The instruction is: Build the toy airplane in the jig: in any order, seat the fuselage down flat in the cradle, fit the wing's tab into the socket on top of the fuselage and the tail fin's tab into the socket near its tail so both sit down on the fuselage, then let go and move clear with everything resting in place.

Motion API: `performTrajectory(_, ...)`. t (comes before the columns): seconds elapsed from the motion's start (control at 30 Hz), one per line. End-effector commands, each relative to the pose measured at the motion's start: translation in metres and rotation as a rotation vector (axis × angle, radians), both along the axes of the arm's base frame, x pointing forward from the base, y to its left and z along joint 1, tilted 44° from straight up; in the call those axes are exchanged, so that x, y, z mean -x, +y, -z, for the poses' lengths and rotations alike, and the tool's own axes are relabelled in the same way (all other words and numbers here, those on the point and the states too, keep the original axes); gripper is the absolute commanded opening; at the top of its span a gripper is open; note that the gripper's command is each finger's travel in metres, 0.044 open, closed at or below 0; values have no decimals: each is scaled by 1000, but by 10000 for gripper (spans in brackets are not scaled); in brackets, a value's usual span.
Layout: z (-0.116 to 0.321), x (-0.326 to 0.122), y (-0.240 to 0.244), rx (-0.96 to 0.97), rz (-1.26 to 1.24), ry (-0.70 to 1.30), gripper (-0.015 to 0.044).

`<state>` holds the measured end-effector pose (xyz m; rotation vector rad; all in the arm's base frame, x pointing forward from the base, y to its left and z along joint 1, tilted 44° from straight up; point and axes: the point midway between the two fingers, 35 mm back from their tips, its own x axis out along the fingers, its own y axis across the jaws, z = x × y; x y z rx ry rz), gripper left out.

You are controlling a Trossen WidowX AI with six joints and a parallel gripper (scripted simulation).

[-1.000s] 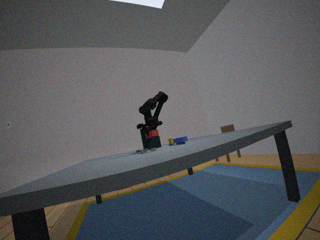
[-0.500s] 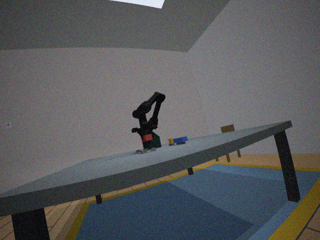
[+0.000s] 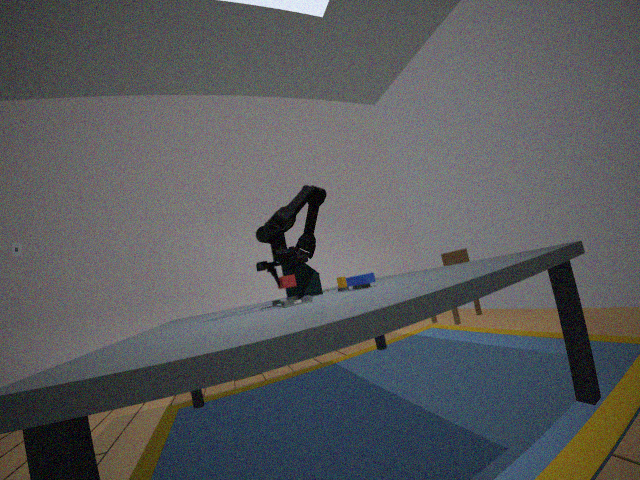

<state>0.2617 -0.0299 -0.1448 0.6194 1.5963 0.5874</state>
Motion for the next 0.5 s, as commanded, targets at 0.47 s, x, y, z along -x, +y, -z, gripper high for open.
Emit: performTrajectory(0.47, 1, -1, -2, 5, -2, -8, 195)
